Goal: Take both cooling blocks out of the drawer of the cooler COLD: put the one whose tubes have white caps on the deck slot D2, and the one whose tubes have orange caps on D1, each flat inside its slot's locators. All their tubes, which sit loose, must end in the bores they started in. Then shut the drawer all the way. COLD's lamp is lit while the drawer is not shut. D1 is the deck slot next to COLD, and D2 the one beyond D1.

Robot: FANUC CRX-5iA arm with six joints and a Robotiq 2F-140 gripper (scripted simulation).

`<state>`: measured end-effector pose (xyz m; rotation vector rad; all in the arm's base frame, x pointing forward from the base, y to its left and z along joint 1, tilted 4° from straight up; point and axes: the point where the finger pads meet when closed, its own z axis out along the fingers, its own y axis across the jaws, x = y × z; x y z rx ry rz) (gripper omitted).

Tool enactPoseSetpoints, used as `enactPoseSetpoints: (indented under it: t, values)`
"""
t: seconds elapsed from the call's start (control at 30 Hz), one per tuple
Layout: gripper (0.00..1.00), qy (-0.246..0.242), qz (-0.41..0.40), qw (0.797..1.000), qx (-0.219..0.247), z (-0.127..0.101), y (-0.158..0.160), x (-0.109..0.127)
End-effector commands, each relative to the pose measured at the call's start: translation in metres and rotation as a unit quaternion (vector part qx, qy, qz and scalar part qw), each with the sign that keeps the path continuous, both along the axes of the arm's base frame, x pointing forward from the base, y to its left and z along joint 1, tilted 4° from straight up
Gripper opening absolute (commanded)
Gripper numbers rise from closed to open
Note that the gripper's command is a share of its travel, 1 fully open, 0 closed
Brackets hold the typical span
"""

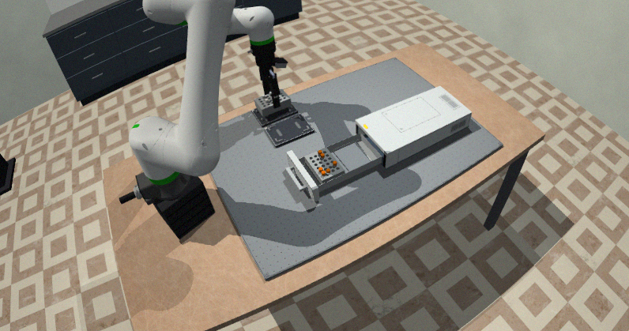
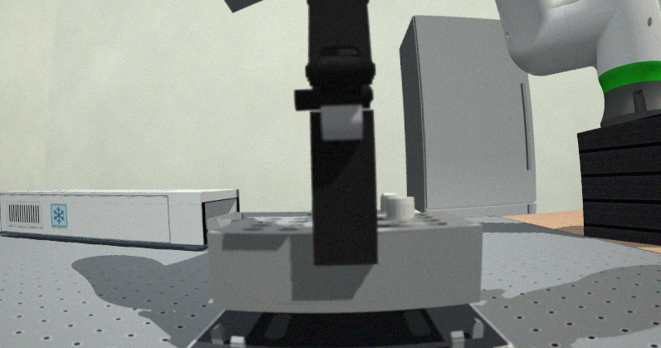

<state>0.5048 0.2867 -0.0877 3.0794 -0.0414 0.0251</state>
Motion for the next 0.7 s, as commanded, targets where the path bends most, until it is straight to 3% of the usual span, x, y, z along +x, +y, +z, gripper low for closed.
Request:
enactPoseSetpoints:
  t: [0.0,0.67]
  values:
    - [0.1,-0.001,0.0,1.0,0.0,0.0006,0.0005,0.0007]
    - [0.1,-0.001,0.0,1.0,0.0,-0.002,0.0003,0.0008]
